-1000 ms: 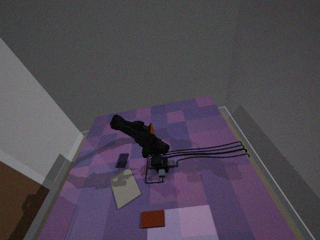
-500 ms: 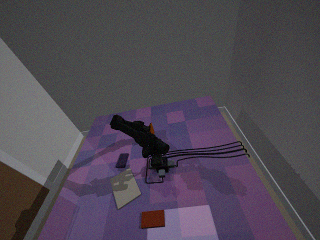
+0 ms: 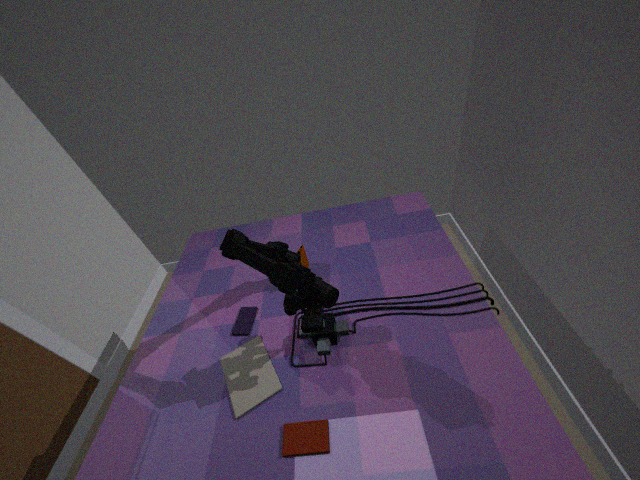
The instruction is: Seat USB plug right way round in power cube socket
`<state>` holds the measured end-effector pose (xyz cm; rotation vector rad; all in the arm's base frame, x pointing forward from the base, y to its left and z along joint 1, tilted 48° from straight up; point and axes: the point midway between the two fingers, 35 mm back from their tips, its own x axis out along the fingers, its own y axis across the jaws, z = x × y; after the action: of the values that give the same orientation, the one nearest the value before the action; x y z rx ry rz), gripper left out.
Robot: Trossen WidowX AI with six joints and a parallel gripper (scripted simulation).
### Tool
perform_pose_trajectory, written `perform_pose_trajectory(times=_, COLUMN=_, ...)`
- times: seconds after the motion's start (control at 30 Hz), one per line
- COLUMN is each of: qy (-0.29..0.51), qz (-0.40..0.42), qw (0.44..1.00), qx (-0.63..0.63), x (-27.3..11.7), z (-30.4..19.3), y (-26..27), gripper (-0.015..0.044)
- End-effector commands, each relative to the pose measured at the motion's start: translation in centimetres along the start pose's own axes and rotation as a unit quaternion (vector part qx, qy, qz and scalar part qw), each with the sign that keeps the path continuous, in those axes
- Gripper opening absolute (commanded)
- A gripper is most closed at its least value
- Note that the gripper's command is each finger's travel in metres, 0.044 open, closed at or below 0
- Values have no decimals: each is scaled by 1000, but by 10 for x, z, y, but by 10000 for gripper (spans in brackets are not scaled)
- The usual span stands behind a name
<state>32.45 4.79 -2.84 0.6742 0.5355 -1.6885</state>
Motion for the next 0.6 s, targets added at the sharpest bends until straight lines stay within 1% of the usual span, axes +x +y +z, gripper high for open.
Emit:
perform_pose_trajectory(times=0.0, qy=2, qz=-1, qw=1000, qx=2, x=-4, z=0, y=0, gripper=0)
perform_pose_trajectory(times=0.57, qy=2, qz=-1, qw=1000, qx=2, x=-15, z=-1, y=0, gripper=0)
